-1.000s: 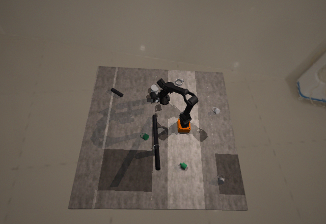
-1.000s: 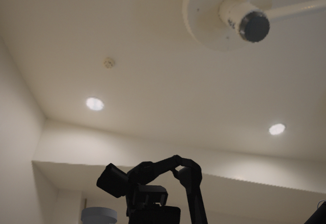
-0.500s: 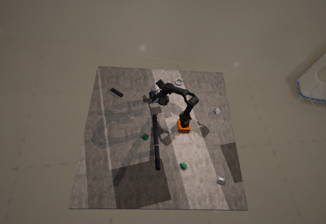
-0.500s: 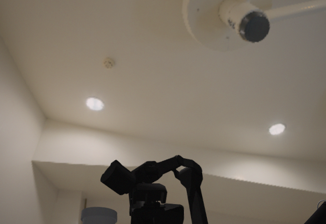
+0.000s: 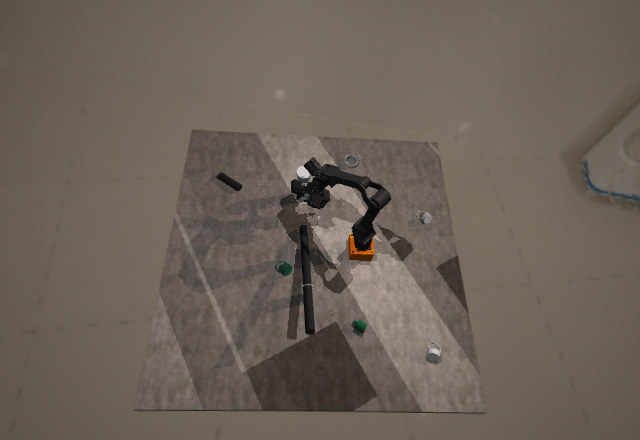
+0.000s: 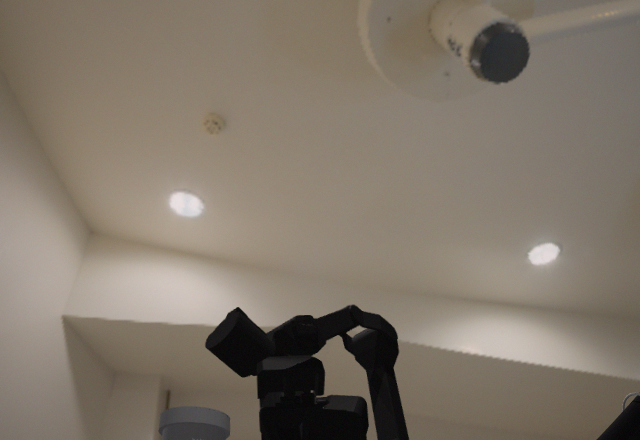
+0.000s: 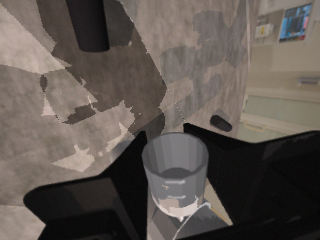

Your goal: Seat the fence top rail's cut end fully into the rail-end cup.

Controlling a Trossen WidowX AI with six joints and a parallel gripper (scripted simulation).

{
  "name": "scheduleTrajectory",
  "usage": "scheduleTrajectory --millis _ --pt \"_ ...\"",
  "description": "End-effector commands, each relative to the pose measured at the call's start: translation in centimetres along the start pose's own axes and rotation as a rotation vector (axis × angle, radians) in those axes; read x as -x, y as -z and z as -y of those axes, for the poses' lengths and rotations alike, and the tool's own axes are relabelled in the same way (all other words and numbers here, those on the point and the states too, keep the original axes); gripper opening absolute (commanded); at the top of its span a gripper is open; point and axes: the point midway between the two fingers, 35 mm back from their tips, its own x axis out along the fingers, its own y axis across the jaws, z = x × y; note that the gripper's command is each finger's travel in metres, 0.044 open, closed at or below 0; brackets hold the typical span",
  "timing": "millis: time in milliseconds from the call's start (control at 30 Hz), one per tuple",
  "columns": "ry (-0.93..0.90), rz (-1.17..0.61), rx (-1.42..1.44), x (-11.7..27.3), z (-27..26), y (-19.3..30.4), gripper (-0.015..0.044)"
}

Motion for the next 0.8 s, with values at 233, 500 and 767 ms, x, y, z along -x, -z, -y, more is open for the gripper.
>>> scheduleTrajectory --millis 233,500,767 --pt "0.006 -0.018 -0.022 -0.10 0.38 0.05 0.0000" --pt "0.005 -0.003 0.005 0.04 0.12 0.05 0.0000" --pt "0.002 -0.005 -0.005 -0.03 0.08 0.00 0.0000"
